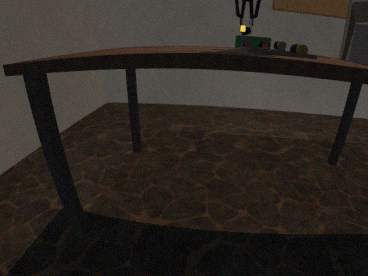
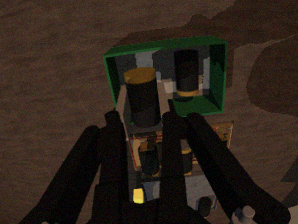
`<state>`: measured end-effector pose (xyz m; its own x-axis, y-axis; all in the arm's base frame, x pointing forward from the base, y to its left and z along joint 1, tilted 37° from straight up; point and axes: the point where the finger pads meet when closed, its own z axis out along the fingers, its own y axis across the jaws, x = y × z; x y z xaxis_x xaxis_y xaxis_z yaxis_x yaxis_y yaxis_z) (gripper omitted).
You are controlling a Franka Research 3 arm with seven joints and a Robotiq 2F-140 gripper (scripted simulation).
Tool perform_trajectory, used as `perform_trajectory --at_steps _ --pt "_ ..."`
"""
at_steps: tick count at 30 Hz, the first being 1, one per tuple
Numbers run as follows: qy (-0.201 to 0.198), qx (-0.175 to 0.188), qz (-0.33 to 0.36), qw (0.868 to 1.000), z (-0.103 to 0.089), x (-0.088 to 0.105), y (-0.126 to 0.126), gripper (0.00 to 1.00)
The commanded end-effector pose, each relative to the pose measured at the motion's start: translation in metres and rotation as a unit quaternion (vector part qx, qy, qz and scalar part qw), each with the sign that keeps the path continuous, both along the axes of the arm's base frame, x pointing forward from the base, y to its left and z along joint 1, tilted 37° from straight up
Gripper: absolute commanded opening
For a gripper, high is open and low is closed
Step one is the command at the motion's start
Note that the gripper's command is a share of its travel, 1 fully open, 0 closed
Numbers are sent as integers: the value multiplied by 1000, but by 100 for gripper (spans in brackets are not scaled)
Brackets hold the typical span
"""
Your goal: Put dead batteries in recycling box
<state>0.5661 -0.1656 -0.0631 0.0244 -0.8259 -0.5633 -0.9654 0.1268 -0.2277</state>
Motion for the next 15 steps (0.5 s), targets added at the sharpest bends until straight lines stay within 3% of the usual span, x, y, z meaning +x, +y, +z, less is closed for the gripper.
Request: perform_trajectory --at_steps 1,15 --pt "1 -1 -1 1000 0 0 -2 16" --pt "1 -1 -1 1000 -1 -3 -1 16"
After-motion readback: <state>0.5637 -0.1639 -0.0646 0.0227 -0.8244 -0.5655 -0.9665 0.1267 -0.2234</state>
